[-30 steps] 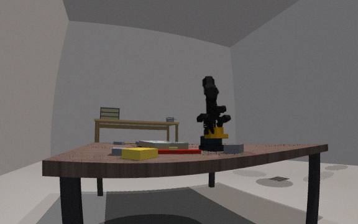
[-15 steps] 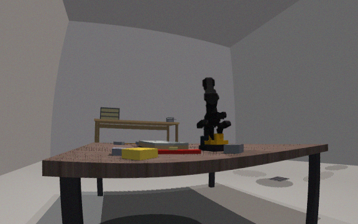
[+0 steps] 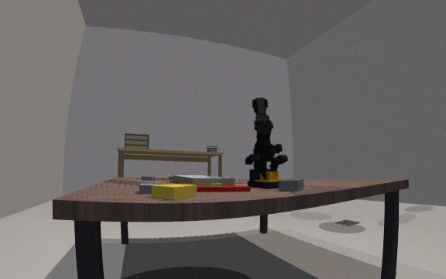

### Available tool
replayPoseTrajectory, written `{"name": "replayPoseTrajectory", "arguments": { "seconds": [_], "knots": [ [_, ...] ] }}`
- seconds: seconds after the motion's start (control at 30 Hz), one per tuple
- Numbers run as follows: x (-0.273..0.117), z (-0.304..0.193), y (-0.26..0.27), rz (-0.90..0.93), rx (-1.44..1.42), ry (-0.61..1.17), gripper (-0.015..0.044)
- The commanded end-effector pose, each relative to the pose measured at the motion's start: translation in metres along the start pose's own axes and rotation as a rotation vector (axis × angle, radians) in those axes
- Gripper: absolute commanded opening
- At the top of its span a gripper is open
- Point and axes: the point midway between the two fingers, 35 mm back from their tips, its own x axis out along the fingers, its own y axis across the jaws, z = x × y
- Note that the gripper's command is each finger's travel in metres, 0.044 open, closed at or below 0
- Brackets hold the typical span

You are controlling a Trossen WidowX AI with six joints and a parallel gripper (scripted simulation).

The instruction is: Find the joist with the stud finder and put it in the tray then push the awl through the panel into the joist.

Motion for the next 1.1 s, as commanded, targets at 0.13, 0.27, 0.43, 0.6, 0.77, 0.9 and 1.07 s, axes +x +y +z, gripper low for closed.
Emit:
{"name": "replayPoseTrajectory", "arguments": {
  "seconds": [0.13, 0.27, 0.43, 0.6, 0.77, 0.9, 1.07],
  "knots": [
    [0.002, -0.001, 0.000, 0.002, 0.000, 0.003, 0.0052],
    [0.002, -0.001, 0.000, 0.002, 0.000, 0.003, 0.0157],
    [0.002, -0.001, 0.000, 0.002, 0.000, 0.003, 0.0289],
    [-0.022, 0.009, -0.001, 0.001, 0.000, 0.003, 0.0420],
    [-0.086, 0.025, 0.000, 0.002, 0.001, 0.002, 0.0440],
    [-0.074, 0.021, -0.004, -0.005, 0.009, 0.005, 0.0440],
    [-0.078, -0.017, -0.040, -0.072, 0.146, 0.029, 0.0440]
  ]
}}
